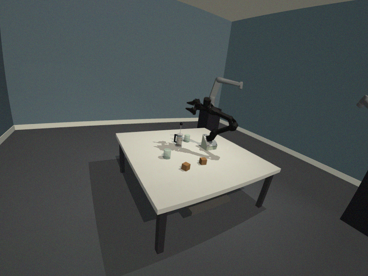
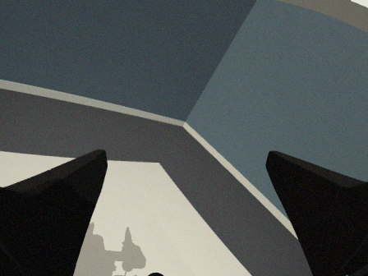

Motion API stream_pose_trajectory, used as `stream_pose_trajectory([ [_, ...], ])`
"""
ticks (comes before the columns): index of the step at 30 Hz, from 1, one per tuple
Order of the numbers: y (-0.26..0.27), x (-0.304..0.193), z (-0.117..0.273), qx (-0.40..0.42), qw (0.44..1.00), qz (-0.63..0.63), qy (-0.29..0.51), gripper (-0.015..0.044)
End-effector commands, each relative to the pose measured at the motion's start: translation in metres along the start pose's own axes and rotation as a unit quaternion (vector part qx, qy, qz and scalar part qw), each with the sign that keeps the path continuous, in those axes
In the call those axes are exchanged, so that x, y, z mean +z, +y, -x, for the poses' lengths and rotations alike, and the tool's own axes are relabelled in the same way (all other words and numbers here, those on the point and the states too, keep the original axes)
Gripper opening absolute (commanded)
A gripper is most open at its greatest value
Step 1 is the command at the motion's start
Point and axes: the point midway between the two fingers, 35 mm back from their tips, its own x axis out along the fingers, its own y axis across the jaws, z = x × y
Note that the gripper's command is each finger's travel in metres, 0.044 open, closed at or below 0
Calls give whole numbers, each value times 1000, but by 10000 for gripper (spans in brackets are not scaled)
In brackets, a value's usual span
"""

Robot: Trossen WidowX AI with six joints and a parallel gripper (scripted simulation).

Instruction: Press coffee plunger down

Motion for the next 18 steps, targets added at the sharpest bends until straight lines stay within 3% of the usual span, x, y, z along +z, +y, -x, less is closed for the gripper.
stream_pose_trajectory([
  [1,-16,-54,-15,44,993,-55,97,440],
  [7,-26,-131,-14,133,948,-192,216,440],
  [18,2,-184,-14,141,946,-197,218,440],
])
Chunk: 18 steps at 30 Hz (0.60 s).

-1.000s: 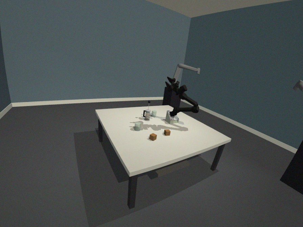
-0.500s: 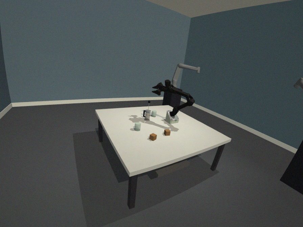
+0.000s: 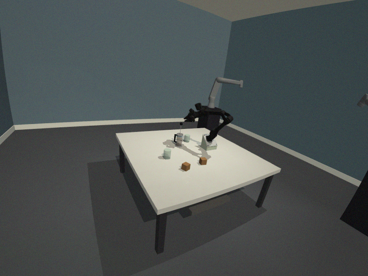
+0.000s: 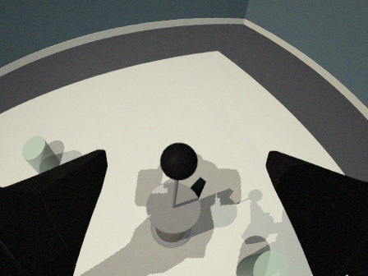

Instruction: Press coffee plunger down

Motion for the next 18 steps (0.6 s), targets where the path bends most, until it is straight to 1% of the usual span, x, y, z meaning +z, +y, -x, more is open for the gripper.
stream_pose_trajectory([
  [1,2,-19,-8,5,1000,-5,4,440],
  [6,2,-19,-10,5,1000,-5,4,440],
  [18,2,-18,-29,5,1000,-5,4,440],
])
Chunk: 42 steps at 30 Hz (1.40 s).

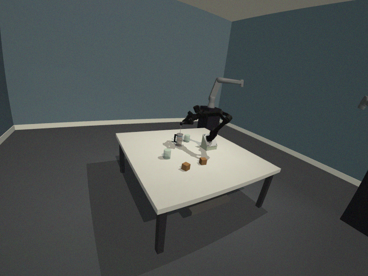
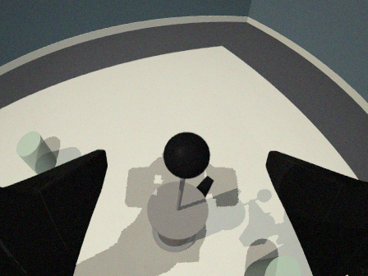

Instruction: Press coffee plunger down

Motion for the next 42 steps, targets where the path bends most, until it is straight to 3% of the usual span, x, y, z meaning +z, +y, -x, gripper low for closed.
stream_pose_trajectory([
  [1,-1,-2,-6,-2,1000,-3,2,440],
  [13,0,-2,-23,-1,1000,-3,1,440],
  [25,0,-2,-23,-1,1000,-3,1,125],
  [42,-1,-9,-30,-1,1000,-3,1,117],
])
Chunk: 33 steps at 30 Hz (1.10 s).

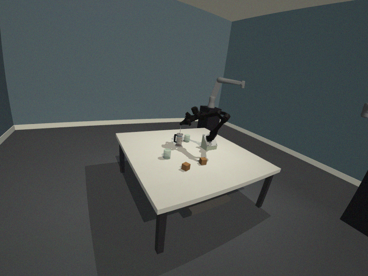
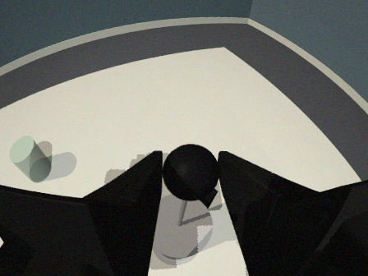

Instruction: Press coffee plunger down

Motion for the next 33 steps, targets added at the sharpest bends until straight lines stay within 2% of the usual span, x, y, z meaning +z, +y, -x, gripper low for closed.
stream_pose_trajectory([
  [1,-1,-8,-5,-2,1000,-4,6,117],
  [33,-3,-50,-39,-3,1000,-4,6,117],
])
